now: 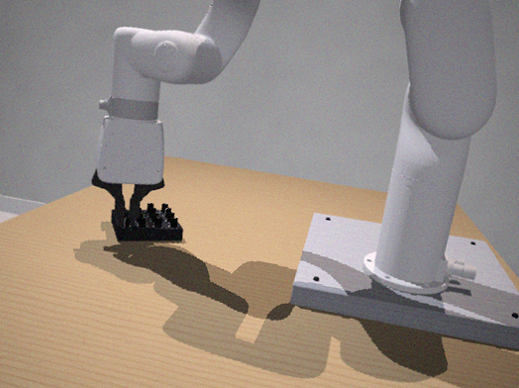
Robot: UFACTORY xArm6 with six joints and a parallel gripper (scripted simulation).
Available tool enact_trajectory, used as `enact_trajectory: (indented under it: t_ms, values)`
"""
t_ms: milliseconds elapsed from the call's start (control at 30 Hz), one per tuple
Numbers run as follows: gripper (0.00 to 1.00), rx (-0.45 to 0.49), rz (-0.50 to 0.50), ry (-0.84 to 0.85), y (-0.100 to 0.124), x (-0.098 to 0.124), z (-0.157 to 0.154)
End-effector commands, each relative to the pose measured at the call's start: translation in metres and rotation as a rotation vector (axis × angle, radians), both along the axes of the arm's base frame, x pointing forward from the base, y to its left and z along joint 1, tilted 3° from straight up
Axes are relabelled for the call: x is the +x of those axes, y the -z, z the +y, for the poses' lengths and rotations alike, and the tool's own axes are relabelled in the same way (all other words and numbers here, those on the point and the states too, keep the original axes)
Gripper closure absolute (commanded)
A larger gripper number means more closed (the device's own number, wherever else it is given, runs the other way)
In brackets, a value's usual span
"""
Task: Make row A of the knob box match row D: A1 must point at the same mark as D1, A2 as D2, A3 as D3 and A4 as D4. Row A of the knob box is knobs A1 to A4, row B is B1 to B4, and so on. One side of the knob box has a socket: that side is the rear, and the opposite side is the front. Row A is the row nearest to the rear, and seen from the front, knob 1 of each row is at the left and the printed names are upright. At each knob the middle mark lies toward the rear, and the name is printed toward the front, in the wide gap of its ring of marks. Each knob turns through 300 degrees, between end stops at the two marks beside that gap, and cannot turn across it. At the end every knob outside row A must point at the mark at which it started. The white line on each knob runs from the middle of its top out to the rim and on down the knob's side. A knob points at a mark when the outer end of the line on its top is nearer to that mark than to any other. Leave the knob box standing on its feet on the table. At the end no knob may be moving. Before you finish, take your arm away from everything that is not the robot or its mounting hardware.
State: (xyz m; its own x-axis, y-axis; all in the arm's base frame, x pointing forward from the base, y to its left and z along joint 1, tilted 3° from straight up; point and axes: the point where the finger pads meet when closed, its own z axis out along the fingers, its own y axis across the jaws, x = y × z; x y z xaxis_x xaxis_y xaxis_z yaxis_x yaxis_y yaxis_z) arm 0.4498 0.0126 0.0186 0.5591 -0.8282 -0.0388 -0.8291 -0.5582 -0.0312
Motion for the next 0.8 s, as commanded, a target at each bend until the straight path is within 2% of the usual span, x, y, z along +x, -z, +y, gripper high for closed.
enact_trajectory:
  t_ms: [0, 433, 767]
  values:
    - [0.92, 0.0, -0.003, 0.019, -0.0015, 0.0016, 0.0]
    - [0.92, 0.001, 0.003, 0.138, -0.0015, 0.0016, 0.0]
    - [0.92, 0.002, 0.012, 0.323, -0.0015, 0.0016, 0.0]
